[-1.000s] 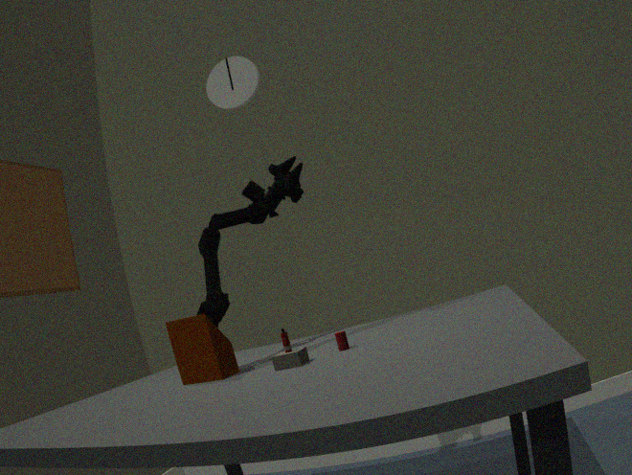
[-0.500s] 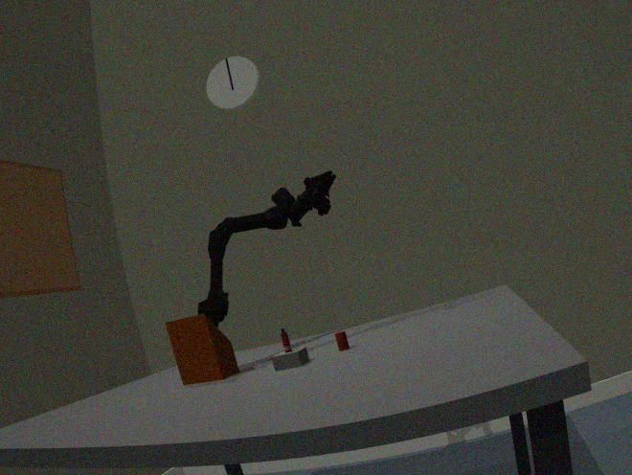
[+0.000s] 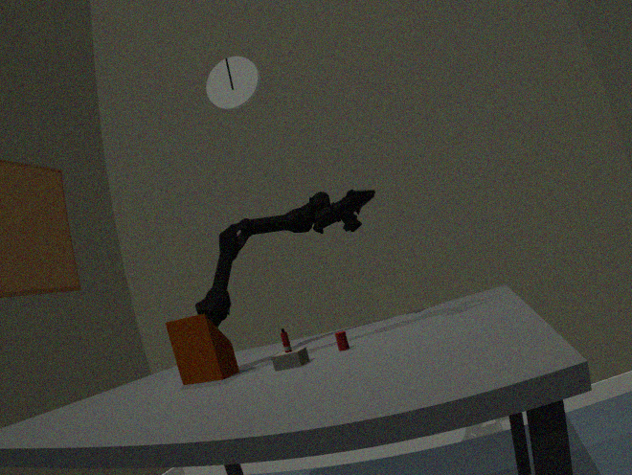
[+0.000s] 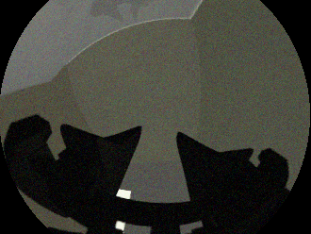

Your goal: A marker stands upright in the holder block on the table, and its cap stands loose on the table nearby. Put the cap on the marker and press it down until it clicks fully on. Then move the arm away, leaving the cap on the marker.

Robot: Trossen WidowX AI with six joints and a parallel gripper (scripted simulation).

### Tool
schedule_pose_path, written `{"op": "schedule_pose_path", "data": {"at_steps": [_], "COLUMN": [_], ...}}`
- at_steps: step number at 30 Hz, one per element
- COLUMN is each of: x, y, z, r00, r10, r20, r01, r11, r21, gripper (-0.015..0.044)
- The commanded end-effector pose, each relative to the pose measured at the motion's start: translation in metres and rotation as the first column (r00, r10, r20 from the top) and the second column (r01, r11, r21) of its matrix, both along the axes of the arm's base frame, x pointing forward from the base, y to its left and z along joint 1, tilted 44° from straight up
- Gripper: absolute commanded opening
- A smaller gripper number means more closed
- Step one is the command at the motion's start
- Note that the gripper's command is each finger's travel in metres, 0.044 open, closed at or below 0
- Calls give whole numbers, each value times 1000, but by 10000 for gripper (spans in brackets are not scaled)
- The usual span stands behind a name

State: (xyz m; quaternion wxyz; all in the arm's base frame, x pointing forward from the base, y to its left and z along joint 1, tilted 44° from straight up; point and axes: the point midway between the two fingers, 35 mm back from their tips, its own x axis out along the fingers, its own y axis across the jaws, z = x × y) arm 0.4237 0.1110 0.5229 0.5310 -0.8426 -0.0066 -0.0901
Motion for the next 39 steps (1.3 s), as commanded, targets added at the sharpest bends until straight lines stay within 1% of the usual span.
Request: {"op": "schedule_pose_path", "data": {"at_steps": [1,3,6,9,15,20,22,25,27,30,32,33,39], "x": [24,34,52,63,63,44,32,6,-12,-40,-56,-60,-62], "y": [-4,-4,-5,-10,-28,-42,-46,-54,-57,-61,-63,-63,-64], "z": [-40,-60,-111,-163,-261,-328,-352,-390,-409,-429,-436,-437,-438], "r00": [994,984,942,870,657,440,344,169,67,-48,-89,-97,-99], "r10": [15,39,92,142,229,330,381,492,573,696,766,785,791], "r20": [-110,-171,-323,-472,-719,-835,-858,-854,-817,-716,-636,-612,-604], "r01": [-18,-45,-108,-161,-194,-149,-105,20,129,319,436,468,479], "r11": [1000,999,994,987,972,944,924,864,807,690,605,579,570], "r21": [-21,-31,-32,1,133,294,369,502,576,650,667,668,668], "gripper": [241,241,241,241,241,241,241,241,241,241,241,241,241]}}
